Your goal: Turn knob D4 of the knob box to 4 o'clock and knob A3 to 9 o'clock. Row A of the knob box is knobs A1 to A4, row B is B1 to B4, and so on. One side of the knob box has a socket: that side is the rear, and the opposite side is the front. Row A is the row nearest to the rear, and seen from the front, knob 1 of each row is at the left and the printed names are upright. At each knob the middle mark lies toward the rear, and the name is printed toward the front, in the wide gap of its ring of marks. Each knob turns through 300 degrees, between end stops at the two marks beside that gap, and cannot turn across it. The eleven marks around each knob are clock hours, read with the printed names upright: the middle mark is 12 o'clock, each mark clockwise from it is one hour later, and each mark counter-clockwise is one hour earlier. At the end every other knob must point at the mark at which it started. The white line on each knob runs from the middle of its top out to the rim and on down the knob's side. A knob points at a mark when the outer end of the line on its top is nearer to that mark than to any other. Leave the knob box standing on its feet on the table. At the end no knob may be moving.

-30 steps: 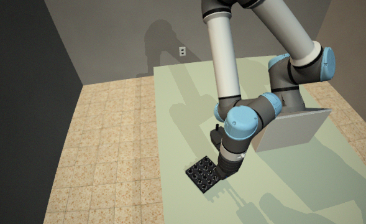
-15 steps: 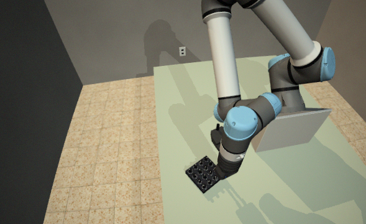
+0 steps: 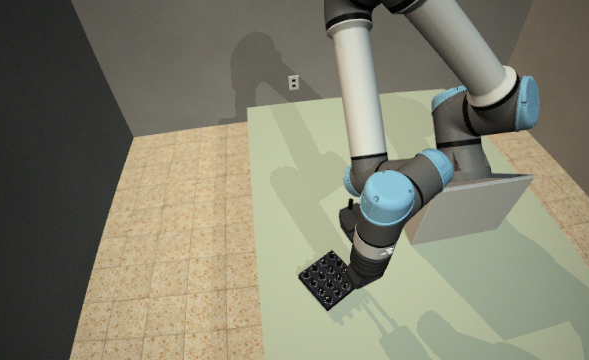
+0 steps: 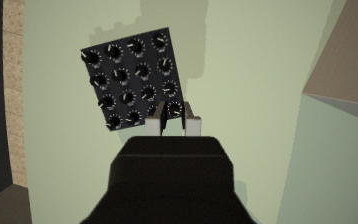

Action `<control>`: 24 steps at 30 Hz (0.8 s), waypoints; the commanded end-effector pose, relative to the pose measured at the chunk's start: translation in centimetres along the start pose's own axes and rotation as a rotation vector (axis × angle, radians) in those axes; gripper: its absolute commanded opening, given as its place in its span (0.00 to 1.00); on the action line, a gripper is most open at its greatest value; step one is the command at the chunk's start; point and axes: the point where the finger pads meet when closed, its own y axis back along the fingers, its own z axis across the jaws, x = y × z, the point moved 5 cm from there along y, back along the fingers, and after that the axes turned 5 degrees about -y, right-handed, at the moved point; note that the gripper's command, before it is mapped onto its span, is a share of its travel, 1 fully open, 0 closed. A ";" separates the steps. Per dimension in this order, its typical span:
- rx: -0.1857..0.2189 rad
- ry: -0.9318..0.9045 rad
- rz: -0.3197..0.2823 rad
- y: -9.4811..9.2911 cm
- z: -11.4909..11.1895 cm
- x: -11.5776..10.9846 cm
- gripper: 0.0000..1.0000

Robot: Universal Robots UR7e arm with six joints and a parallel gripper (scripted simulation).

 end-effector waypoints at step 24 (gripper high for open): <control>0.001 0.000 0.000 3.0 0.0 0.0 0.46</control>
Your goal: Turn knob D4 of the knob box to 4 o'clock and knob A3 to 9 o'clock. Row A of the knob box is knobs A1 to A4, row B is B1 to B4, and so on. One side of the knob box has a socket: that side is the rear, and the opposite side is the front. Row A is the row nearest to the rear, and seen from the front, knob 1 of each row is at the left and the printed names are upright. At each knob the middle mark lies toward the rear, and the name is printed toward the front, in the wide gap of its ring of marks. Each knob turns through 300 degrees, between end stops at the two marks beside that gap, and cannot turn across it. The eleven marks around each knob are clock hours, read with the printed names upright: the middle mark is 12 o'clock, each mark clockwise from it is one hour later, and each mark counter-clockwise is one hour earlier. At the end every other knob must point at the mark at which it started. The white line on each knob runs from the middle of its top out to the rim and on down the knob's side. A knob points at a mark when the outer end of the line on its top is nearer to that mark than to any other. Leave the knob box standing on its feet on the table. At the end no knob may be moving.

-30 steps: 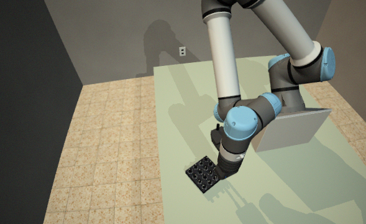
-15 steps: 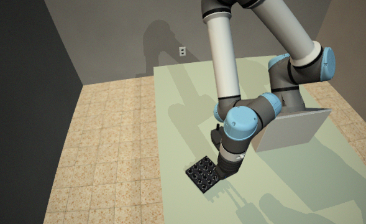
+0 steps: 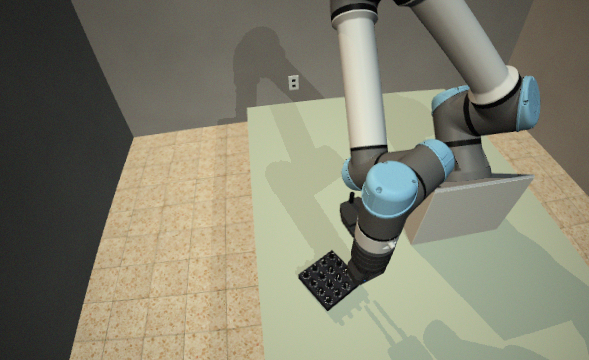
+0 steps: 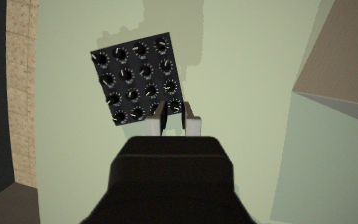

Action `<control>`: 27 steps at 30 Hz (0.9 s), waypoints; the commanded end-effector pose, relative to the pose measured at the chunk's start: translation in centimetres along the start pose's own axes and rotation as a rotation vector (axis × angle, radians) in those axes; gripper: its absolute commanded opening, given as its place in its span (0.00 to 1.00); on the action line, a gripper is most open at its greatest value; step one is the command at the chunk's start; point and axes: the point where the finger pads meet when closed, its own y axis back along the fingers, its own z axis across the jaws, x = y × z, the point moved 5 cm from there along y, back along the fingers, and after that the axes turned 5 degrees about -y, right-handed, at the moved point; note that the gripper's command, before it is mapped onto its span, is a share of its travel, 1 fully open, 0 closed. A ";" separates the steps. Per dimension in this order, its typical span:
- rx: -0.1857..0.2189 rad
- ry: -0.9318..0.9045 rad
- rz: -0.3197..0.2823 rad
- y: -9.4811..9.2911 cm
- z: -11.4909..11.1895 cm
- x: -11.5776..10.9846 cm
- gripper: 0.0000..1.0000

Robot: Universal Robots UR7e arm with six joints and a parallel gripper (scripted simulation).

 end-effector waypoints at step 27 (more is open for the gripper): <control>0.001 -0.001 0.000 2.3 0.0 0.0 1.00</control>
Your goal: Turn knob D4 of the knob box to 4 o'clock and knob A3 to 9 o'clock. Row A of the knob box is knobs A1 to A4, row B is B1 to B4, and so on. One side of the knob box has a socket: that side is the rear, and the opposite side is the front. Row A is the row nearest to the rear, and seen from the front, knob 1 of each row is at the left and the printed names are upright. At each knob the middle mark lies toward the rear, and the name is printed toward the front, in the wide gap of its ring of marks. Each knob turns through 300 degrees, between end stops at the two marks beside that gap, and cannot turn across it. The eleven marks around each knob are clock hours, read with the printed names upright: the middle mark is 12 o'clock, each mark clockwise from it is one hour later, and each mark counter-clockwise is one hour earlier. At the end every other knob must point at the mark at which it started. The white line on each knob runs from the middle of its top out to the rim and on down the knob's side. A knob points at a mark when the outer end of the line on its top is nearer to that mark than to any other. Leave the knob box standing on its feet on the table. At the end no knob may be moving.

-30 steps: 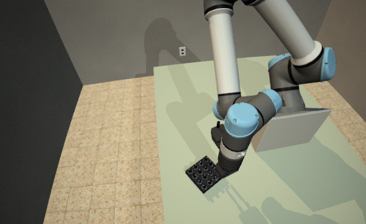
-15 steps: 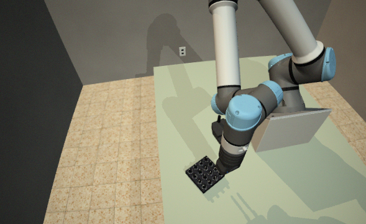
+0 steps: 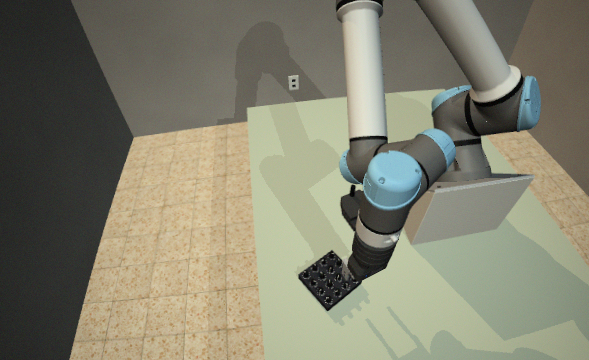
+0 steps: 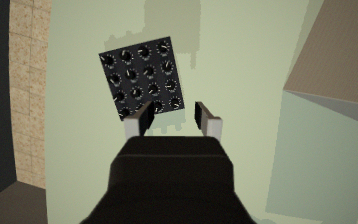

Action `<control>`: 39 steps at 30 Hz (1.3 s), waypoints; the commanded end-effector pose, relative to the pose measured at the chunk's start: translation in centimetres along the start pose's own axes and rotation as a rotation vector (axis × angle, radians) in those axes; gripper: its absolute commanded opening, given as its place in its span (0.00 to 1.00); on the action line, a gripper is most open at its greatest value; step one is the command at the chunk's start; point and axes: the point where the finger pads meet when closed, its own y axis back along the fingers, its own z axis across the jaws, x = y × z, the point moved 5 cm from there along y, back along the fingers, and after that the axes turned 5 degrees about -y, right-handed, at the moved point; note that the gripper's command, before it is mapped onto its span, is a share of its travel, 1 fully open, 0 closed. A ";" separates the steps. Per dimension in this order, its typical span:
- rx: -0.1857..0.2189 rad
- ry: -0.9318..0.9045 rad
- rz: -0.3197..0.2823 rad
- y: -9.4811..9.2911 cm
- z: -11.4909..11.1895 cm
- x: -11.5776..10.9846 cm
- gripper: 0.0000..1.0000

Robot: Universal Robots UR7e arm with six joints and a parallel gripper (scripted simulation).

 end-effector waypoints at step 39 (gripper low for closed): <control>0.001 0.000 -0.001 11.4 0.0 0.0 1.00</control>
